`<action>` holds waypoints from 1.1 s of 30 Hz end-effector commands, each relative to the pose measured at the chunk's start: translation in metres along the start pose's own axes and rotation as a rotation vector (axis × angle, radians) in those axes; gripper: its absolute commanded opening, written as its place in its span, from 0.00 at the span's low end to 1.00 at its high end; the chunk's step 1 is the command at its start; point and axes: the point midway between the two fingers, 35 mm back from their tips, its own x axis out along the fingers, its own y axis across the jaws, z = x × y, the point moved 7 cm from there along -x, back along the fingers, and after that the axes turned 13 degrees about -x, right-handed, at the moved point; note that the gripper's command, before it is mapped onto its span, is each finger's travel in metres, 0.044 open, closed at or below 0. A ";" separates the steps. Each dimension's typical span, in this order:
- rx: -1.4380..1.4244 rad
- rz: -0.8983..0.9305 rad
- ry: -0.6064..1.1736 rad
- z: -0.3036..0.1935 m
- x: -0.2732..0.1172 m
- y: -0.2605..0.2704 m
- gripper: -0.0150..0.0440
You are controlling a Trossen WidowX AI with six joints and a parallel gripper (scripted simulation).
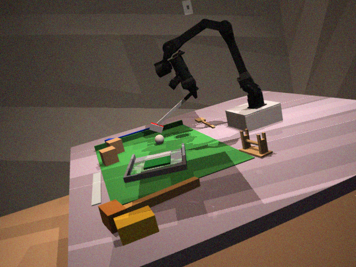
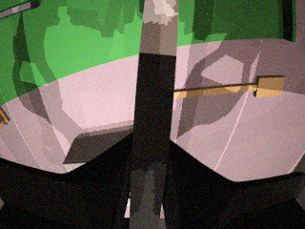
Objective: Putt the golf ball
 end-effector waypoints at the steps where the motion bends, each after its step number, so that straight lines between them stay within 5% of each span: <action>1: 0.013 -0.002 0.005 0.002 0.007 -0.001 0.25; 33: 0.010 0.001 0.003 0.009 0.032 -0.002 0.25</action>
